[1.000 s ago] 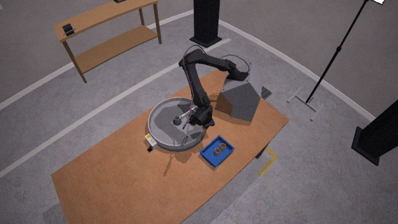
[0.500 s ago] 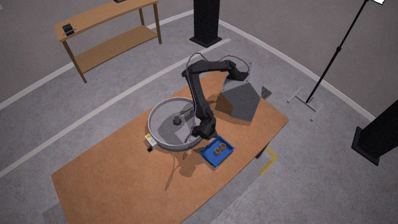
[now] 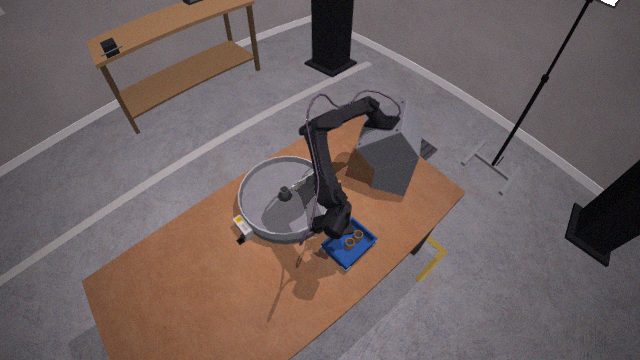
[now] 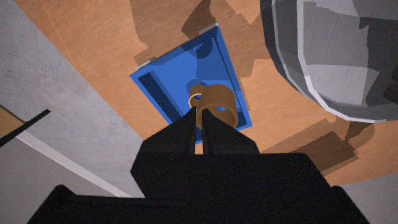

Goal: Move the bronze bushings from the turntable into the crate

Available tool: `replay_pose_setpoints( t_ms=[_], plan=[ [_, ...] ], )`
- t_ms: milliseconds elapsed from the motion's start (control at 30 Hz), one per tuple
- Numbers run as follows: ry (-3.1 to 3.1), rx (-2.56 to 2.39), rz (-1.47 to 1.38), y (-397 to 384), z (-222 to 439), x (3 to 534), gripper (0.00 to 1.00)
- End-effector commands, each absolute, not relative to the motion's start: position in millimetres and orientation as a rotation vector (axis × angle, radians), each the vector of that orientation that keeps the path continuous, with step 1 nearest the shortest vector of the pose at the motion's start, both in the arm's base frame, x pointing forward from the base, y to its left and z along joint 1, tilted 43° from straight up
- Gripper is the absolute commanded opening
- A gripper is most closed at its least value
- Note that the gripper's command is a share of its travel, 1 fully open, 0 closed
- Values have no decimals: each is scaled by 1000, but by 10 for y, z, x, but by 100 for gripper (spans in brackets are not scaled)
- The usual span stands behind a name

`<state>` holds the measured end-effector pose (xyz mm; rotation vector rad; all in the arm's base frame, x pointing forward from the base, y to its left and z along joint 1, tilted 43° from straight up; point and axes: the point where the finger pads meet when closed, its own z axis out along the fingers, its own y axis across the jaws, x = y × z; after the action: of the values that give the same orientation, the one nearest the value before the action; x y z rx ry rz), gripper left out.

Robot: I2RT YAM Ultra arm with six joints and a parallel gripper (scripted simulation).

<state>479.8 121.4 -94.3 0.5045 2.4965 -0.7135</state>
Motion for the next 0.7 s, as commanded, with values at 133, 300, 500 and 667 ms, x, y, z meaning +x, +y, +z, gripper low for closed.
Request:
replay_pose_setpoints(
  t_ms=[133, 300, 500, 667],
  plan=[
    [2483, 468, -718, 1578, -898, 4853, 0],
    [2483, 468, -718, 1622, -917, 4881, 0],
    [2483, 468, -717, 1684, -943, 4920, 0],
    [2483, 468, -717, 1715, -956, 4939, 0]
  ],
)
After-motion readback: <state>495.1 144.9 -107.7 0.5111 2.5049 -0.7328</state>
